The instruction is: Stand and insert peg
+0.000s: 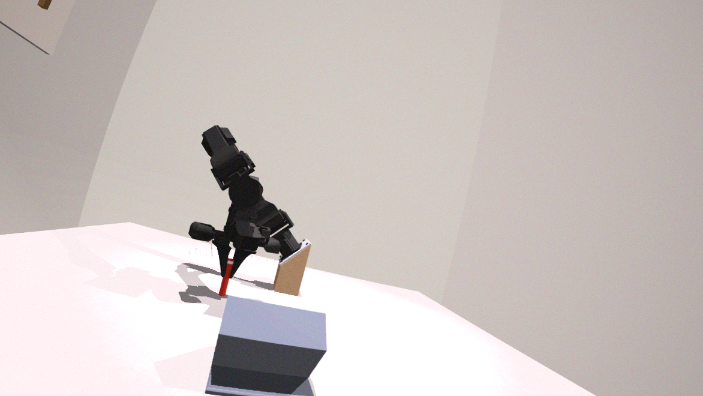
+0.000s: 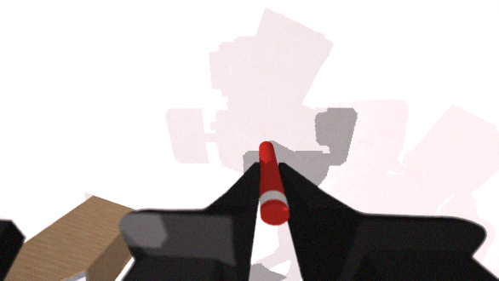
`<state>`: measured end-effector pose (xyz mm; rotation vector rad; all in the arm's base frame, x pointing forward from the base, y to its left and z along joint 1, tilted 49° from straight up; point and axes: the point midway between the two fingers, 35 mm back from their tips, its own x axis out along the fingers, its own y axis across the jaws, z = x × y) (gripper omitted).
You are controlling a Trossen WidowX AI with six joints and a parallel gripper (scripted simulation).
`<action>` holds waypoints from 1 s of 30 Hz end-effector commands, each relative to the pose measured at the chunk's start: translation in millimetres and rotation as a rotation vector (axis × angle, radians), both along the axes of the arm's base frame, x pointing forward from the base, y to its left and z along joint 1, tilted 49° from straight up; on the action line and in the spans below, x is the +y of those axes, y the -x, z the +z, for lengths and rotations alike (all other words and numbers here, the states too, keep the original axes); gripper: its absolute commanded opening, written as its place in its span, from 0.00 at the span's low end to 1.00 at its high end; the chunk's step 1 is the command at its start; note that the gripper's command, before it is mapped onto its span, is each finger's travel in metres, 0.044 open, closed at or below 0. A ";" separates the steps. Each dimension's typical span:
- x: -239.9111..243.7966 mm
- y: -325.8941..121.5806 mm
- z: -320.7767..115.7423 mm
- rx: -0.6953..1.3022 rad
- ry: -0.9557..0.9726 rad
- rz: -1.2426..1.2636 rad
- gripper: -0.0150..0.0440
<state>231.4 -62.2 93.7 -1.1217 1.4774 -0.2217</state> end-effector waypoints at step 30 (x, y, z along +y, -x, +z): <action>57.8 3.3 34.1 -0.015 -0.021 0.035 0.25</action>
